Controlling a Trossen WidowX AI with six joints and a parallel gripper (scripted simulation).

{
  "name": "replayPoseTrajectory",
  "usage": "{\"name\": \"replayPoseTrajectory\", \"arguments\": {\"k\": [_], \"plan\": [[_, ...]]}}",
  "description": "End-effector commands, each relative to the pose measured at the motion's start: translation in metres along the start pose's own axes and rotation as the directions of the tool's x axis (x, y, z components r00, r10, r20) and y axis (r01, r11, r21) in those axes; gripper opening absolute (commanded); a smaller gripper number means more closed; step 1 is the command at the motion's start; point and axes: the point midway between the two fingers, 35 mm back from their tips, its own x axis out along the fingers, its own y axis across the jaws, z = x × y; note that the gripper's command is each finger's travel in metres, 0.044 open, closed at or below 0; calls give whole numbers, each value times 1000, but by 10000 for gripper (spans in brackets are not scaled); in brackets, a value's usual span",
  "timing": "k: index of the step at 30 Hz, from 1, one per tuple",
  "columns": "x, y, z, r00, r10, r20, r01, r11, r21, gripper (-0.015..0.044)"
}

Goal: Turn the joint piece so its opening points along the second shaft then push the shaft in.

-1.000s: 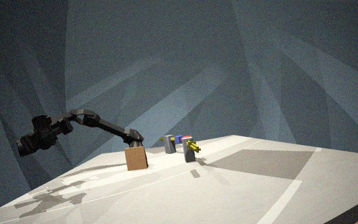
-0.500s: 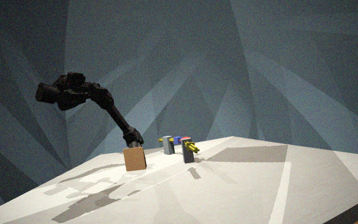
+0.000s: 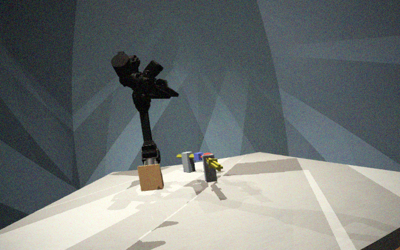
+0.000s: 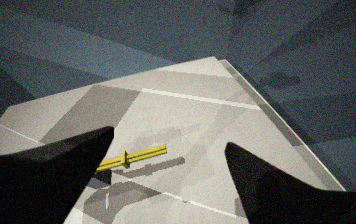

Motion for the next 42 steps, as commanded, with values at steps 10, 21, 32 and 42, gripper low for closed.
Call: {"name": "replayPoseTrajectory", "arguments": {"k": [10,21,32,42], "plan": [[122,146,-16,909,-6,-417,-32,996,-86,440],[184,259,-81,746,-92,-660,-52,979,-195,440],[200,357,-179,548,-220,-807,-106,939,-328,440],[201,357,-180,552,-228,-802,-52,951,-305,440]]}}
